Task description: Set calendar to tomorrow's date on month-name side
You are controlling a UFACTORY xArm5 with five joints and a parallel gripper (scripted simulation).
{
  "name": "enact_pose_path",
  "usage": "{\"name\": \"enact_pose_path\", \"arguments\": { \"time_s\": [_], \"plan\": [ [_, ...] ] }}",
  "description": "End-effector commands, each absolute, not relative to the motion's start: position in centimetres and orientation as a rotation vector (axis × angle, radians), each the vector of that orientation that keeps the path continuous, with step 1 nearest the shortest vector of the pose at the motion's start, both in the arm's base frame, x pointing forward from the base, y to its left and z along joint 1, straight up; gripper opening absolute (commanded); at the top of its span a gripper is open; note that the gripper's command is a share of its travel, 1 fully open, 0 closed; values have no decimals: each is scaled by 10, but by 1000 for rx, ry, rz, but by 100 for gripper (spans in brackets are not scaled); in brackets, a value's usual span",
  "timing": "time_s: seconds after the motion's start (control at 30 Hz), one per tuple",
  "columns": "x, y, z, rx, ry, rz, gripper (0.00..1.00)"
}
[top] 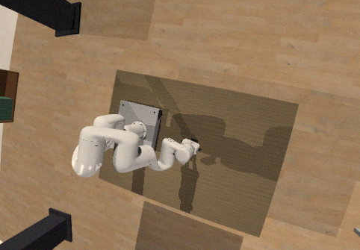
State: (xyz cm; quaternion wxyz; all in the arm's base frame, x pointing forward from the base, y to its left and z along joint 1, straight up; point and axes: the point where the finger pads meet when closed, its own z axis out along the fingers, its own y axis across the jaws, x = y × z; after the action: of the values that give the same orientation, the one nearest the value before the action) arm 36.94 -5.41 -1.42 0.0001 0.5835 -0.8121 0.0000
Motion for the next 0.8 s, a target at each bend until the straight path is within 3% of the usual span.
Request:
{"name": "enact_pose_path", "arguments": {
  "time_s": [0.0,0.77],
  "plan": [
    [371,-54,-15,1835,-2553,3,27],
    [371,-54,-21,1835,-2553,3,27]
  ]
}}
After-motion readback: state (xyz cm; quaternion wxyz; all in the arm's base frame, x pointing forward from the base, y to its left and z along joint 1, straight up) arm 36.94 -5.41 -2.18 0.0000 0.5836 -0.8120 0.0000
